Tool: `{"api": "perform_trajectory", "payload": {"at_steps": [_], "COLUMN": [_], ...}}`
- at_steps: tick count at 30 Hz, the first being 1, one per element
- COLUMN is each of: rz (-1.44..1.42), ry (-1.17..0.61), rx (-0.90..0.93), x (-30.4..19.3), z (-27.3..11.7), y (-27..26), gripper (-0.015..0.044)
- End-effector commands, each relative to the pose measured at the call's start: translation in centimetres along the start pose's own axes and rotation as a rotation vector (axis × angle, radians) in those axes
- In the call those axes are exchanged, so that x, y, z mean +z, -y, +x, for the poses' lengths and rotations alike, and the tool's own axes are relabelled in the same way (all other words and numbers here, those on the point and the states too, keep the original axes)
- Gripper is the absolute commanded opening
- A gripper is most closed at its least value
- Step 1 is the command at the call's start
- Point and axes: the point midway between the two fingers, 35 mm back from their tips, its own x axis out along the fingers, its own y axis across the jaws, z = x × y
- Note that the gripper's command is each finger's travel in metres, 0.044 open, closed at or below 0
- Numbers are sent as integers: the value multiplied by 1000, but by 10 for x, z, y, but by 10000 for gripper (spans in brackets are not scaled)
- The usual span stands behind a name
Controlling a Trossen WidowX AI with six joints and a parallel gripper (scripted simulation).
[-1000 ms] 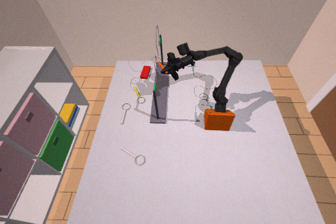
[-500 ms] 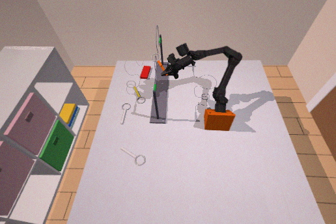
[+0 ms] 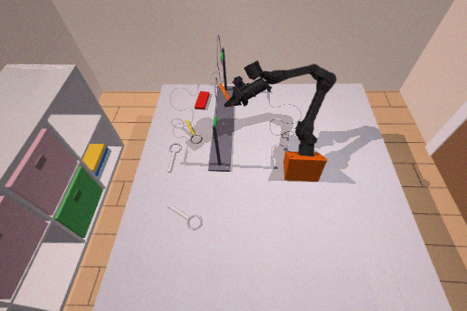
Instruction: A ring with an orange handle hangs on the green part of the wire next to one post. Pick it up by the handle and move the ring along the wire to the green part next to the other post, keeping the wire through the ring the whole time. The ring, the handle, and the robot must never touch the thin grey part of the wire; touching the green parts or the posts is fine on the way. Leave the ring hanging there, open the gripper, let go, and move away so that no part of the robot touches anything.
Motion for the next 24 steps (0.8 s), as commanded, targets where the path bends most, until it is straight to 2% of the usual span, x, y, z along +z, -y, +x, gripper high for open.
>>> {"api": "perform_trajectory", "payload": {"at_steps": [1,24], "rz": [-83,-542], "ry": [8,68], "rx": [-42,-296], "x": [-1,10], "z": [1,-1], "y": [5,39], "gripper": [-150,-150]}}
